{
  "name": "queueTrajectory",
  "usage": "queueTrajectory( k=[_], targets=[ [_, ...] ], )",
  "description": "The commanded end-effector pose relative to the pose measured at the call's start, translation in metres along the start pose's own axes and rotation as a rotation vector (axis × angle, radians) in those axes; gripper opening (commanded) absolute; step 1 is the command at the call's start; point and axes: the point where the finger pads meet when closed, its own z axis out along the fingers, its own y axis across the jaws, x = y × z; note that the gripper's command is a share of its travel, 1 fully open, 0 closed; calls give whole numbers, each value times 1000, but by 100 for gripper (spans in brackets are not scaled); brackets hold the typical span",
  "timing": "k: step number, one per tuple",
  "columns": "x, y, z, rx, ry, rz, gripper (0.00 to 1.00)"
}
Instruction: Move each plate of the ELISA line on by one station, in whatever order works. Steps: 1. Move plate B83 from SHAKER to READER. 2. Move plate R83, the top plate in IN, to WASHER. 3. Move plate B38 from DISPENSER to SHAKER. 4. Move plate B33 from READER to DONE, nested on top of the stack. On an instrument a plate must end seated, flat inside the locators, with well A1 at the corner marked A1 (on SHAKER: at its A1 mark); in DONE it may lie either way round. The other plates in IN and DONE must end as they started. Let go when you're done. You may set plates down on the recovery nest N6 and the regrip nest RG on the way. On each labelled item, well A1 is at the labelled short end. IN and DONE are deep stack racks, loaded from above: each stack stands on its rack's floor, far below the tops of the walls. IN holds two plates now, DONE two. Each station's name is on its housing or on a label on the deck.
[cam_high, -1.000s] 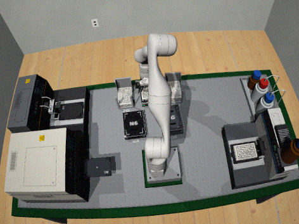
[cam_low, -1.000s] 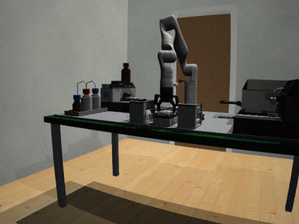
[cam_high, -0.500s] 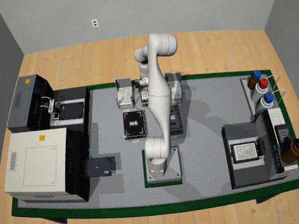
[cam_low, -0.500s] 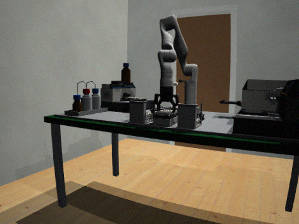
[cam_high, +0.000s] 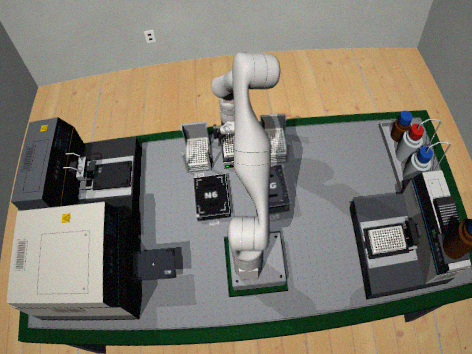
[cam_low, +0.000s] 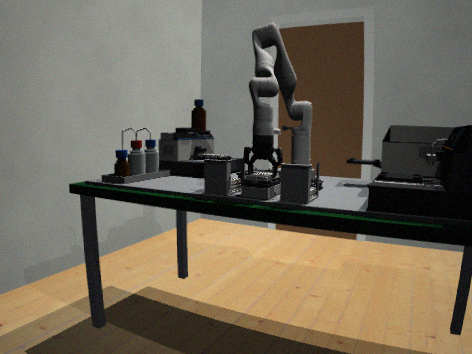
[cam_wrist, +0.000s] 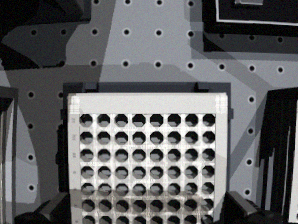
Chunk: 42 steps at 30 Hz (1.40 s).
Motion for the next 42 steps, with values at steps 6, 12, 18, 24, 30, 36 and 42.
queueTrajectory(
  k=[6,12,18,24,30,36,42],
  targets=[
    [-1,0,-4,0,-2,0,94],
    [-1,0,-5,0,-2,0,94],
    [0,0,-8,0,-2,0,94],
    [-1,0,-16,0,-2,0,94],
    [0,0,-21,0,-2,0,94],
    [-1,0,-29,0,-2,0,94],
    [0,0,-37,0,-2,0,94]
  ],
)
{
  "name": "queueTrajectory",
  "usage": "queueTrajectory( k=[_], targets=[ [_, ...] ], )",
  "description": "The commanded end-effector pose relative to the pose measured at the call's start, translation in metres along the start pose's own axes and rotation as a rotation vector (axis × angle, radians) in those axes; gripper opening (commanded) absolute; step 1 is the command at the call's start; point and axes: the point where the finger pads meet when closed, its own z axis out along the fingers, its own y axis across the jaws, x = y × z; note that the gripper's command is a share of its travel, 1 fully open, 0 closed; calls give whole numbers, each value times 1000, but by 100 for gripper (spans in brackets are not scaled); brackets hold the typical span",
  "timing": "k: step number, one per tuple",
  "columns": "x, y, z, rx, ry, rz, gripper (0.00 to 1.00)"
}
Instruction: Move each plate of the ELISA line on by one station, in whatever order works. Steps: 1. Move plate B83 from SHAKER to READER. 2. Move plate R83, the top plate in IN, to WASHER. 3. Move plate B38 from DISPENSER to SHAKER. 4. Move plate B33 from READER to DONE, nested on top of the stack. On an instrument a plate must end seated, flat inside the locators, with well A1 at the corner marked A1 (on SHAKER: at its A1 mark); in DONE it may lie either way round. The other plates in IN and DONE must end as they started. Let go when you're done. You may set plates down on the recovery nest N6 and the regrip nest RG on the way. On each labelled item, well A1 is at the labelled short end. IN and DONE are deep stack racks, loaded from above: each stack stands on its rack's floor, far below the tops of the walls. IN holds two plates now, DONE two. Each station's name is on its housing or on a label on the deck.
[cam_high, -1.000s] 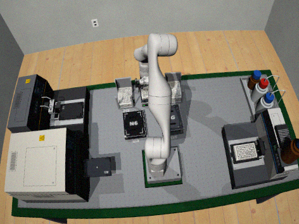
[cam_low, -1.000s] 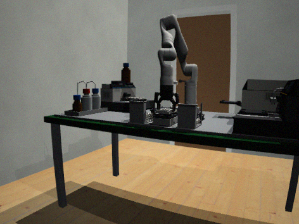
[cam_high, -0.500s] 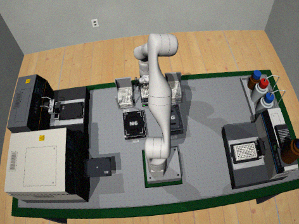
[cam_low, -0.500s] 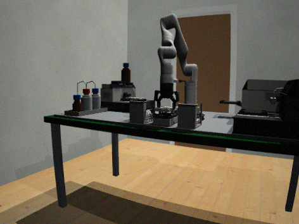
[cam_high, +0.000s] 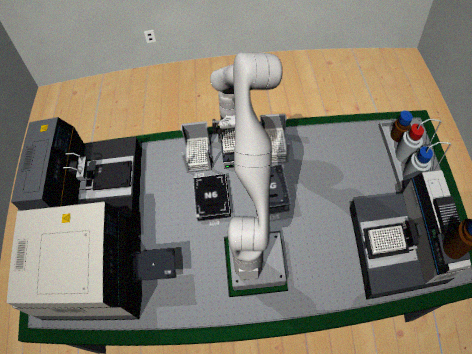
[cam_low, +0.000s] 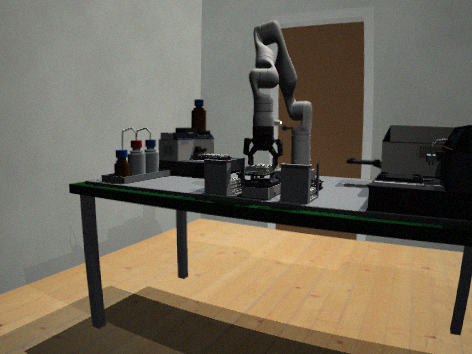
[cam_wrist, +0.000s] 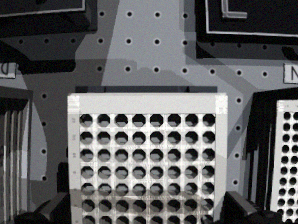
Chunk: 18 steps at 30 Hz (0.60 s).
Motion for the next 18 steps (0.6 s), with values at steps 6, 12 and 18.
queueTrajectory(
  k=[6,12,18],
  targets=[
    [0,0,-10,0,-2,0,94],
    [0,0,-18,0,-2,0,94],
    [0,0,-26,0,-2,0,94]
  ],
)
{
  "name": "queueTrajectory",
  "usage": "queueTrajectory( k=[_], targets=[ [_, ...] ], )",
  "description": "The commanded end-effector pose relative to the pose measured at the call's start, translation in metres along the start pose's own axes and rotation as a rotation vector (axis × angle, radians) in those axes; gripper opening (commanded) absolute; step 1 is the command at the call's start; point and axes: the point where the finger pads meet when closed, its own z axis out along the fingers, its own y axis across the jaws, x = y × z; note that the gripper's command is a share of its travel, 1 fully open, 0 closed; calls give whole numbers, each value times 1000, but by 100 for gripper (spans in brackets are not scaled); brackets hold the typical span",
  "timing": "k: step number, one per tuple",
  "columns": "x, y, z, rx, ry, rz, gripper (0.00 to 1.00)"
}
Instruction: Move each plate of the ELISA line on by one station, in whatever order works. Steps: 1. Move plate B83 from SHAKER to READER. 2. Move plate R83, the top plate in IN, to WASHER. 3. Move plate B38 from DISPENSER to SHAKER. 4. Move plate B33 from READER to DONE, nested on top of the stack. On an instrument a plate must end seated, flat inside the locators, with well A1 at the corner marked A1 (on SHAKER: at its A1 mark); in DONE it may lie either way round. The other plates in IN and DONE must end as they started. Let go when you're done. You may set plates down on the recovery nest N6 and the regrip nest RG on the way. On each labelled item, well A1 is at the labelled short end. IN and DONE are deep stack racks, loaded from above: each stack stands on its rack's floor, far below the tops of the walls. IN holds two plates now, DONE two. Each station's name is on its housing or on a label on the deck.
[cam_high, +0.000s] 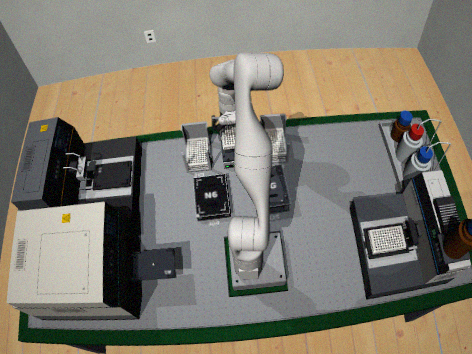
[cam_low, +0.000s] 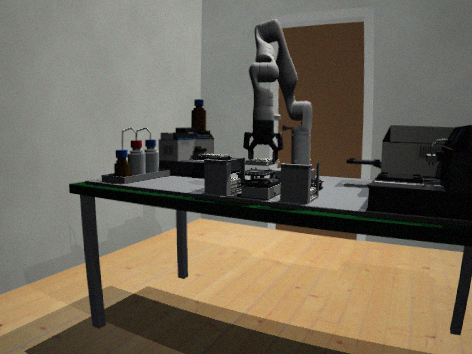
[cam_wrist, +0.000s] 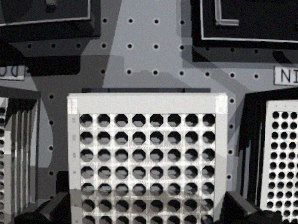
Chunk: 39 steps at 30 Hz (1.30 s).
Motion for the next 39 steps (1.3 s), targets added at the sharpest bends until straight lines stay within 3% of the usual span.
queueTrajectory(
  k=[1,39],
  targets=[
    [0,0,-6,0,-2,0,94],
    [0,0,-49,0,-2,0,94]
  ],
)
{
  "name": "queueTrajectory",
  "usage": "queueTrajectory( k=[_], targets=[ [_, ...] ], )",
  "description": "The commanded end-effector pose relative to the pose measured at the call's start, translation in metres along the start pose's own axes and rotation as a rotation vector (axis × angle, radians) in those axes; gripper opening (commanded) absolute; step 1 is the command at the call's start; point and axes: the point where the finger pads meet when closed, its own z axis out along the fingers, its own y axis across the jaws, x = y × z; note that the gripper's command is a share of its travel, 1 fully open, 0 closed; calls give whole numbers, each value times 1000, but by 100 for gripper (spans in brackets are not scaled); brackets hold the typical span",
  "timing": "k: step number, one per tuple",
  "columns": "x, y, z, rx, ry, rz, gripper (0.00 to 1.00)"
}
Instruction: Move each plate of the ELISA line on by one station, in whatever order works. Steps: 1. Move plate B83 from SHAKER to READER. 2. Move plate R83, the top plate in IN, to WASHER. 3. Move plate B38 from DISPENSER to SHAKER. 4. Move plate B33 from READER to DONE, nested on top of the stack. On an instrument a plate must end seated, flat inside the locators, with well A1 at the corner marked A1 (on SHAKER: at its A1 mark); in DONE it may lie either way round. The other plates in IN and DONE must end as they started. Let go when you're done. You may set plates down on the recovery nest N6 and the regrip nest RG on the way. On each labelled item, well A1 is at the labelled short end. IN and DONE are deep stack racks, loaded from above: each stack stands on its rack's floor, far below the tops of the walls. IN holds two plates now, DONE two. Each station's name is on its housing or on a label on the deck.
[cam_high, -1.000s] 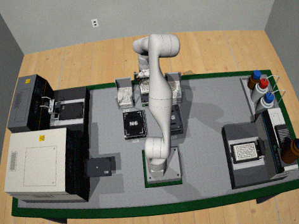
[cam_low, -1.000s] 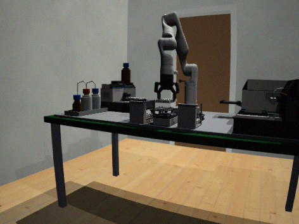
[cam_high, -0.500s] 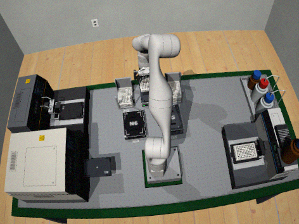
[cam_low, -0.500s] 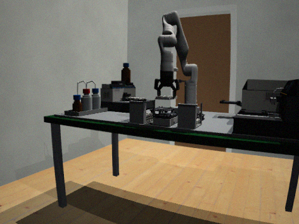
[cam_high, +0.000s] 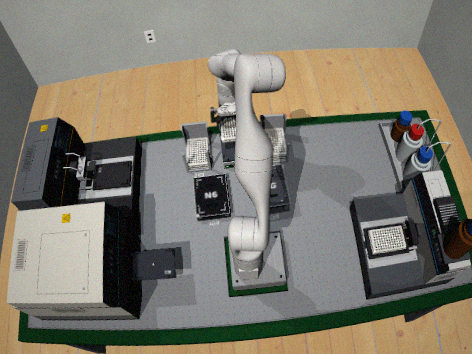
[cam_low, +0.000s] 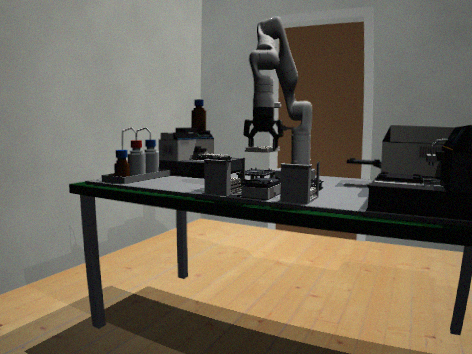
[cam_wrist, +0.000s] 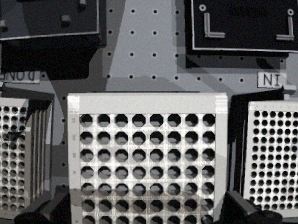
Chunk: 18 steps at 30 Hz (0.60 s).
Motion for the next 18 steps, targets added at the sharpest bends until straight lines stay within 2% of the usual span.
queueTrajectory(
  k=[1,18],
  targets=[
    [0,0,-5,0,-2,0,94],
    [0,0,-25,0,-2,0,94]
  ],
)
